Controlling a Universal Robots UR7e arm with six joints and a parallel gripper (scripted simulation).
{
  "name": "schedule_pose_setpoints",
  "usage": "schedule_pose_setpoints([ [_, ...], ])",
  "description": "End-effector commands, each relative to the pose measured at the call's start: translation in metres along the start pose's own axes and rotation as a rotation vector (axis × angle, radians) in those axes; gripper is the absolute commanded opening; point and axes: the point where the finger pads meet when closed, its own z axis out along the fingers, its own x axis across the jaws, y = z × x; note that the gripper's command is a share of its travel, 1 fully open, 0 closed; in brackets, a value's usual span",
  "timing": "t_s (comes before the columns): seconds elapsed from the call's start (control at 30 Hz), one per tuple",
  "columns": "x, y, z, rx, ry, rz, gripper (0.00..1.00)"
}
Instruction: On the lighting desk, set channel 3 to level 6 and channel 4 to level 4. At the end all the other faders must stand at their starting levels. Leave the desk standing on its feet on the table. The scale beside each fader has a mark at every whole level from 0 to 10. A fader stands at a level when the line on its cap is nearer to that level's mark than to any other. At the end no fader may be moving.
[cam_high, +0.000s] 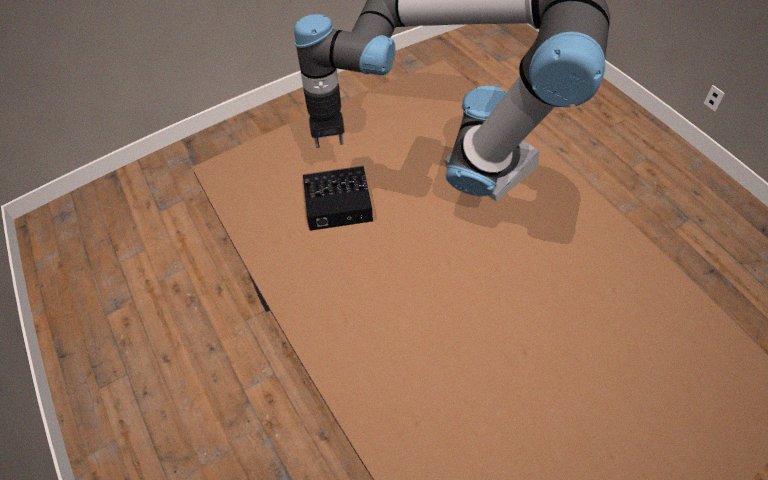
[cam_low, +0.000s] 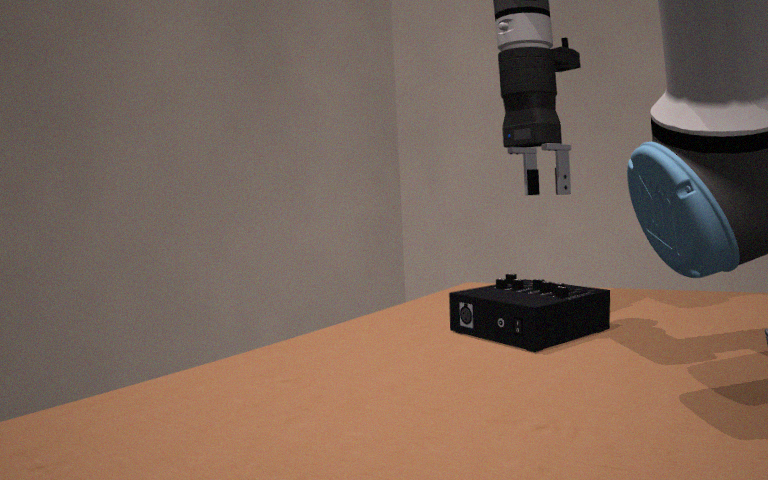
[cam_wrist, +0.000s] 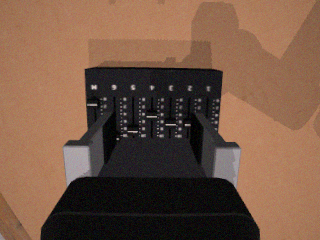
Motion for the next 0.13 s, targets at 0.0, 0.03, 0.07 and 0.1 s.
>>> schedule_pose_setpoints([
  [0.0, -0.0012, -0.0008, -0.0021, 0.002, -0.005, 0.0, 1.0],
  [0.03, -0.0012, -0.0008, -0.0021, 0.002, -0.005, 0.0, 1.0],
  [0.07, -0.0012, -0.0008, -0.0021, 0.002, -0.005, 0.0, 1.0],
  [0.1, -0.0012, -0.0008, -0.0021, 0.002, -0.005, 0.0, 1.0],
])
